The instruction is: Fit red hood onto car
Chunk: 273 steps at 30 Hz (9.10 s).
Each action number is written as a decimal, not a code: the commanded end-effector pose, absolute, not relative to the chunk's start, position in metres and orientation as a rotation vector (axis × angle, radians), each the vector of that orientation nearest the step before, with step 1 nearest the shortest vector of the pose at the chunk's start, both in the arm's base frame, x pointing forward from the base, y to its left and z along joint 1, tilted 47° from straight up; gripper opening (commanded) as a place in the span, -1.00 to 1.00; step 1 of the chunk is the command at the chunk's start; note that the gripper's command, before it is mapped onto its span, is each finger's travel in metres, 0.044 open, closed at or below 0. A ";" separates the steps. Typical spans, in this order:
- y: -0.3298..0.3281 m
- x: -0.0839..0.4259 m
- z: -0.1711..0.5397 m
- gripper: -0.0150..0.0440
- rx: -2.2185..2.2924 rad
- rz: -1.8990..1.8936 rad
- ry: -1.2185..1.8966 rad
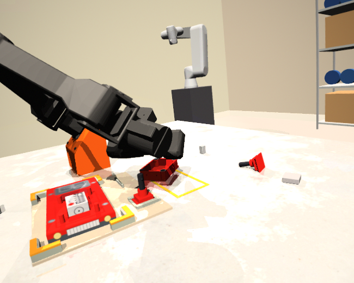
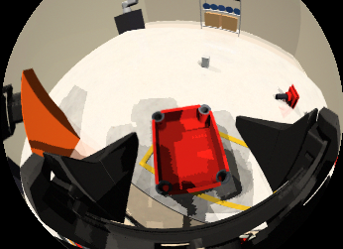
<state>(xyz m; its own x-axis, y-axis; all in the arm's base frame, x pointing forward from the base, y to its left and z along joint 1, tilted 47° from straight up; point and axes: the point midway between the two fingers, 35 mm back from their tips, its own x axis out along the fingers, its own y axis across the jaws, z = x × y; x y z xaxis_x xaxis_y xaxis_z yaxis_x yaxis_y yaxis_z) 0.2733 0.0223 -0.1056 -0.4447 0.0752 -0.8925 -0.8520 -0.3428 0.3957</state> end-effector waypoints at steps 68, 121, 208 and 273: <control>-0.001 0.272 -0.126 0.64 -1.083 1.851 1.232; 0.050 0.273 -0.079 -0.49 -0.940 1.641 1.420; 0.028 0.277 -0.091 -0.49 0.357 -0.405 2.007; 0.037 0.317 -0.012 0.64 0.736 -1.089 1.822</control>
